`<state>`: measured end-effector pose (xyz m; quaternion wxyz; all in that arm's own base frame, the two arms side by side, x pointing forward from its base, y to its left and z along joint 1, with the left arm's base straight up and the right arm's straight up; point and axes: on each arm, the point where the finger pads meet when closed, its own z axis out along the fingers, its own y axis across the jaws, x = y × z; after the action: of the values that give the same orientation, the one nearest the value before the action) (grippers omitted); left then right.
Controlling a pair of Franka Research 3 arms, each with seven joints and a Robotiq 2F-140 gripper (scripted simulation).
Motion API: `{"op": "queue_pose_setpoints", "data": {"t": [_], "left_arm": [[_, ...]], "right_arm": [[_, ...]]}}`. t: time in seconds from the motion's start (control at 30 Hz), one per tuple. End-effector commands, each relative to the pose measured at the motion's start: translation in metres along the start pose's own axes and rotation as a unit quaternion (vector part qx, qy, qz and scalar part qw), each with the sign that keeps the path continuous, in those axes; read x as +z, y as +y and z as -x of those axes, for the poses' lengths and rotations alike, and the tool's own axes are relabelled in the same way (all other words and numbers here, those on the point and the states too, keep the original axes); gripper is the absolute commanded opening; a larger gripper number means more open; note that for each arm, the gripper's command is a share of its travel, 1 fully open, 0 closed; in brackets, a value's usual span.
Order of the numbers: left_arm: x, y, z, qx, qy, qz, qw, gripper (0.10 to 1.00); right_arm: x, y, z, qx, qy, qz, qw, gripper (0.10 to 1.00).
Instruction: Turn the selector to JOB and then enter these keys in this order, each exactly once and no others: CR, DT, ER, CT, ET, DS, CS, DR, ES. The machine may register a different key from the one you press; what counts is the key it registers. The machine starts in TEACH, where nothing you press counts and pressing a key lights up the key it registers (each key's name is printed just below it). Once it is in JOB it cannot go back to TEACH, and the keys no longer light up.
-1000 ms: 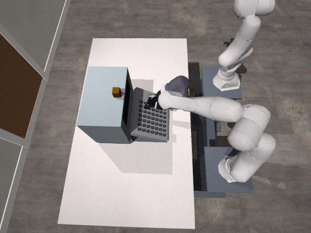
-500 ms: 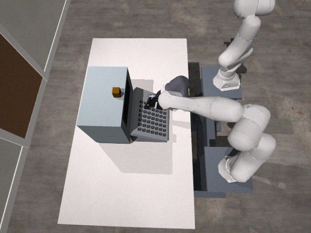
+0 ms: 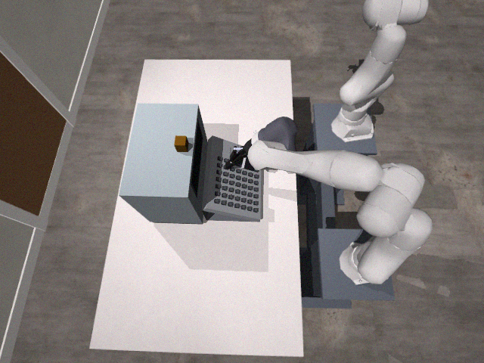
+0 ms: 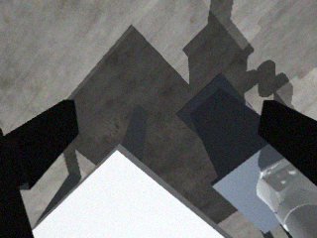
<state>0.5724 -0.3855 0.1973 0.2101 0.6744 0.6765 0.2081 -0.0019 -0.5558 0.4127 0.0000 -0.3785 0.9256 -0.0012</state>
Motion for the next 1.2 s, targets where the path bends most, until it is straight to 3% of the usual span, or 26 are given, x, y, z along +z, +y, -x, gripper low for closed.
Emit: {"op": "queue_pose_setpoints", "data": {"t": [0.0, 0.23, 0.7, 0.87, 1.07, 1.17], "left_arm": [[-0.007, -0.001, 0.000, 0.002, 0.001, -0.001, 1.0000, 0.099], [-0.018, -0.001, 0.000, 0.002, 0.001, -0.001, 1.0000, 0.099], [-0.022, -0.002, 0.000, 0.002, 0.001, -0.001, 1.0000, 0.099], [-0.022, -0.014, 0.000, 0.002, 0.001, -0.001, 1.0000, 0.099], [-0.022, -0.060, 0.000, 0.002, 0.001, -0.001, 1.0000, 0.099], [-0.022, -0.069, 0.000, 0.002, 0.001, -0.001, 1.0000, 0.099]], "right_arm": [[0.000, 0.002, 0.000, -0.002, 0.000, 0.001, 1.0000, 1.000], [0.000, 0.002, 0.000, -0.002, 0.000, 0.001, 1.0000, 1.000], [0.000, 0.002, 0.000, -0.002, 0.000, 0.001, 1.0000, 1.000], [0.000, 0.002, 0.000, -0.002, 0.000, 0.001, 1.0000, 1.000], [0.000, 0.002, 0.000, -0.002, 0.000, 0.001, 1.0000, 1.000], [0.000, 0.002, 0.000, -0.002, 0.000, 0.001, 1.0000, 1.000]]}}
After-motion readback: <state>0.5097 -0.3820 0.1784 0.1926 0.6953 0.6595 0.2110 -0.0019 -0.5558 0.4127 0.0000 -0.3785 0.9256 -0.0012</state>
